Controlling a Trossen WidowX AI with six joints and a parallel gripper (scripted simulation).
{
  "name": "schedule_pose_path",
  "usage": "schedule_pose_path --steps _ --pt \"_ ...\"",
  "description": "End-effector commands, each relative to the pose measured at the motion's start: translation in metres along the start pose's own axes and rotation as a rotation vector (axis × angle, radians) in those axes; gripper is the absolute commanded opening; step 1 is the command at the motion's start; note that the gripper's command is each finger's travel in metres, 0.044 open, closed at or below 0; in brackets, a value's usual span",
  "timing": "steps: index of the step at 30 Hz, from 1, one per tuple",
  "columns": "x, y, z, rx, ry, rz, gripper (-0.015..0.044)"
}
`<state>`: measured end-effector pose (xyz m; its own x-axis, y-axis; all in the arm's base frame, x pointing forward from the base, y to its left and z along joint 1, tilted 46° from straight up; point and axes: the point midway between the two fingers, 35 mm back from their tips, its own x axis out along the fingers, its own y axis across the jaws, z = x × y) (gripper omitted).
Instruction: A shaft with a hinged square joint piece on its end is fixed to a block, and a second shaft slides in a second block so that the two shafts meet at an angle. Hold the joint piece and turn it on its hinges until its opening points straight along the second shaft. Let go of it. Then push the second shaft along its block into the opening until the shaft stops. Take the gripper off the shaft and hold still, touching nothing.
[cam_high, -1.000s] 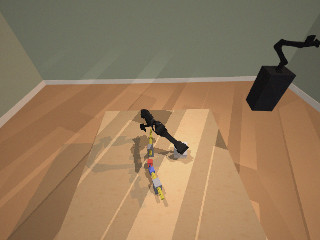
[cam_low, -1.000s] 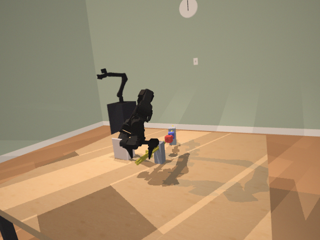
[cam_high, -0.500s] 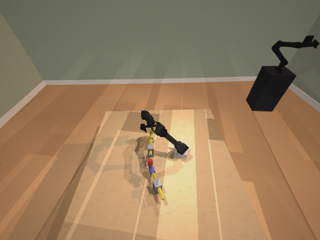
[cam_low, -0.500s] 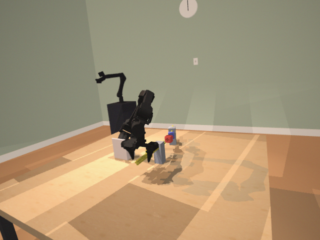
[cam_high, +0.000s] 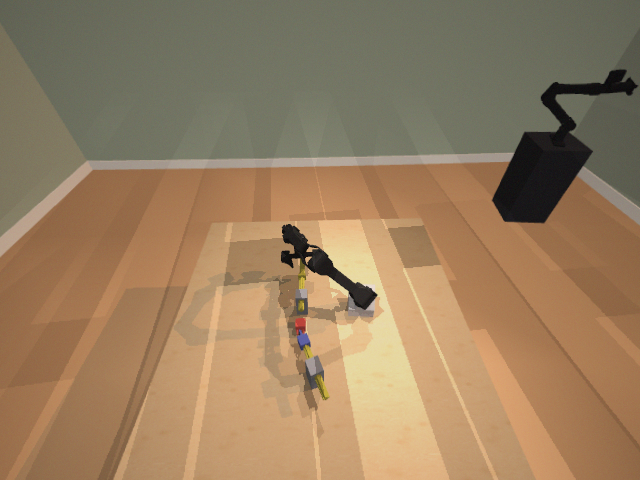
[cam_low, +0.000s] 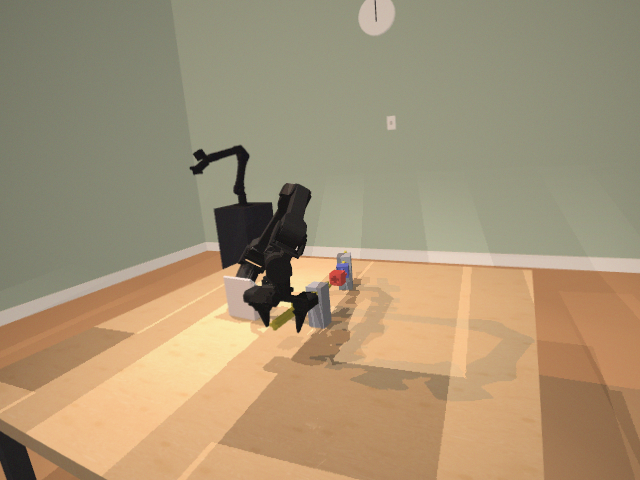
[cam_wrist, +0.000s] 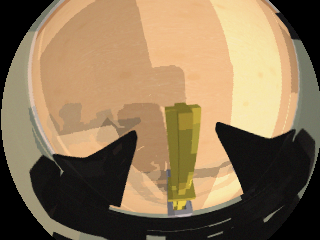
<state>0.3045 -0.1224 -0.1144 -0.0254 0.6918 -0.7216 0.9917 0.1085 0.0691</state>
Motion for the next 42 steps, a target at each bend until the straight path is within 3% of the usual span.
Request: schedule_pose_path --steps 1,2,15,29,31,42 --pt "0.0094 -0.0023 -0.0015 0.01 0.011 -0.003 0.044" --pt "0.0097 -0.0023 -0.0015 0.01 0.011 -0.003 0.044" --pt "0.0097 -0.0023 -0.0015 0.01 0.011 -0.003 0.0102" --pt "0.0097 -0.0023 -0.0015 0.01 0.011 -0.003 0.0102" --pt "0.0097 -0.0023 -0.0015 0.01 0.011 -0.003 0.0069" --pt "0.0088 -0.0023 -0.0012 0.006 0.007 -0.005 0.0047"
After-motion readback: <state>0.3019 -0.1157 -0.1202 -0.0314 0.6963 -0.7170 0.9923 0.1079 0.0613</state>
